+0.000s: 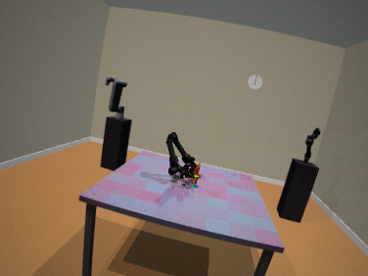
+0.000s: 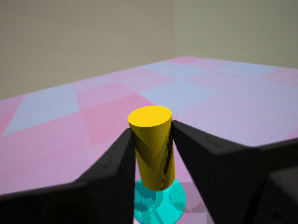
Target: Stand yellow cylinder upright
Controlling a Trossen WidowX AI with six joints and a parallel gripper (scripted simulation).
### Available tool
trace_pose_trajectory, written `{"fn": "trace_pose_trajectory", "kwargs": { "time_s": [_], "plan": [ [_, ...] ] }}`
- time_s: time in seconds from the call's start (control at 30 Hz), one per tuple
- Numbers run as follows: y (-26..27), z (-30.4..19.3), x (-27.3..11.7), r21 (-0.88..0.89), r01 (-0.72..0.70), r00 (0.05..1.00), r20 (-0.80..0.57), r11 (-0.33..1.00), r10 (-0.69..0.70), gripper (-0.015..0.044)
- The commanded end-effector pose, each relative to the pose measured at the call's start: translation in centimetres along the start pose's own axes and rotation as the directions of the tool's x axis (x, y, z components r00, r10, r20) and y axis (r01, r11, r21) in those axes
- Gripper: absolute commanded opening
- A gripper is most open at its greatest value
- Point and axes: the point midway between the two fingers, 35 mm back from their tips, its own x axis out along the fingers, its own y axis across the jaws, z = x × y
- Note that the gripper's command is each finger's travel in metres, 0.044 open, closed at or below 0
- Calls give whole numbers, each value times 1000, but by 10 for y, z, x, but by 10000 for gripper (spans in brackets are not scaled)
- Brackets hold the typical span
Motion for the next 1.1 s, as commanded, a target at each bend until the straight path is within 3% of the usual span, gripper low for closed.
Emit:
{"fn": "trace_pose_trajectory", "kwargs": {
  "time_s": [0.0,0.7,1.07],
  "plan": [
    [3,-11,2,4,-2,1000,9,1000,2,105],
    [4,-33,3,5,0,1000,2,1000,0,105],
    [4,-33,3,5,0,1000,2,1000,0,394]
  ]
}}
